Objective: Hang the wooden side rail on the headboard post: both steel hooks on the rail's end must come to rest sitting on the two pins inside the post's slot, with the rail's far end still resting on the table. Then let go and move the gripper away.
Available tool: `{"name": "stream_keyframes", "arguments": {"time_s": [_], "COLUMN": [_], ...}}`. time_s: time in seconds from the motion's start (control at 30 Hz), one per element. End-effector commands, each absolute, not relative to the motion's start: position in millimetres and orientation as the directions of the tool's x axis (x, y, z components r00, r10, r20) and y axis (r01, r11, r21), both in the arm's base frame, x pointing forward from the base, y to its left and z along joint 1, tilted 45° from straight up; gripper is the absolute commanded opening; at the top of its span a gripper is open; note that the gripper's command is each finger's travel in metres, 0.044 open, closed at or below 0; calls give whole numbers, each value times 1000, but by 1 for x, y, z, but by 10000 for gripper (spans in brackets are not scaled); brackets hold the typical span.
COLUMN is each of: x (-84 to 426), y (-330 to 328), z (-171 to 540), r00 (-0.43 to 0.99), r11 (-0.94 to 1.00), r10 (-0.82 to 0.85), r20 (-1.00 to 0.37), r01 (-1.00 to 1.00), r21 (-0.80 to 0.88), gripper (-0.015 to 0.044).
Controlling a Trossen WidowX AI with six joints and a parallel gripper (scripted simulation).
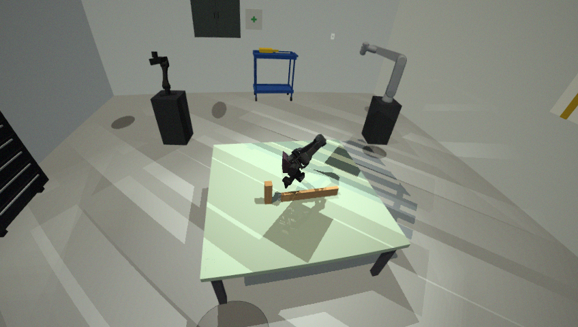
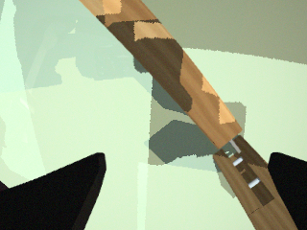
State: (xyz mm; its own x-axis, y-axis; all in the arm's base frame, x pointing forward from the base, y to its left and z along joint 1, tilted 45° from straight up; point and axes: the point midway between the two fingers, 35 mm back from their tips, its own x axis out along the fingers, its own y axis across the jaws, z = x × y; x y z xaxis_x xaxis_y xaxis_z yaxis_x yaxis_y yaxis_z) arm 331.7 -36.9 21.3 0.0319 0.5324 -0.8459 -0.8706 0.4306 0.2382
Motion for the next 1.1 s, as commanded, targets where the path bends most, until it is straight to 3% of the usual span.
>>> {"name": "stream_keyframes", "arguments": {"time_s": [0.0,0.63,1.07], "x": [353,353,351], "y": [-26,-26,8], "z": [52,52,17], "r00": [-37,-38,-37], "r11": [-164,-171,-170], "r10": [696,698,699], "r20": [-717,-715,-714], "r01": [-980,-979,-979], "r21": [-109,-115,-116], "gripper": [440,440,440]}}
